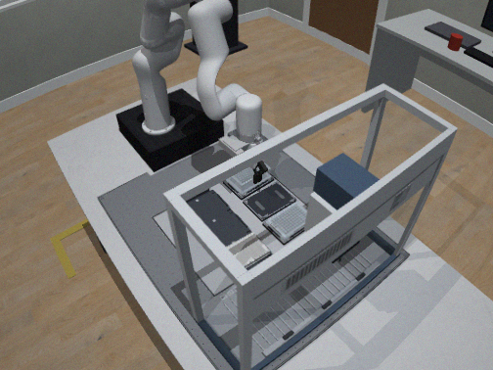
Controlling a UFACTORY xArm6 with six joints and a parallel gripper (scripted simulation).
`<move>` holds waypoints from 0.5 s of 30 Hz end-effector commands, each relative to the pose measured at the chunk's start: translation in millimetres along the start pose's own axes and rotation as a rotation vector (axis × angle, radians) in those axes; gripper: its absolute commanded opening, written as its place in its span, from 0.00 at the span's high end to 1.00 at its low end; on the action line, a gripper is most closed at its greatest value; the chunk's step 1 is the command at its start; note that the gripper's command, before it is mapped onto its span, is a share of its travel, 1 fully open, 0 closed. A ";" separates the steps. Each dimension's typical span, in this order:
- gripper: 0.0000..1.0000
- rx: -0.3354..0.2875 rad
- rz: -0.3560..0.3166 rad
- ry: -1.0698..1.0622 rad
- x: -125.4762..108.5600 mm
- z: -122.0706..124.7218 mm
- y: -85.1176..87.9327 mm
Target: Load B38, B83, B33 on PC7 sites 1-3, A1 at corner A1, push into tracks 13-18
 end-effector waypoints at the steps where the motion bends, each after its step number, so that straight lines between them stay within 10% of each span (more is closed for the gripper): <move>1: 1.00 0.004 -0.001 0.000 -0.4 -1.3 4.0; 15: 1.00 0.004 -0.001 0.000 -0.4 -1.3 12.0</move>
Point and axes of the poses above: the point where the finger pads meet when closed, its own y axis back along the fingers, its own z axis across the jaws, x = y × z, the point moved 8 cm from there along y, back along the fingers, and after that the axes turned 1 degree about -y, right-handed, at the moved point
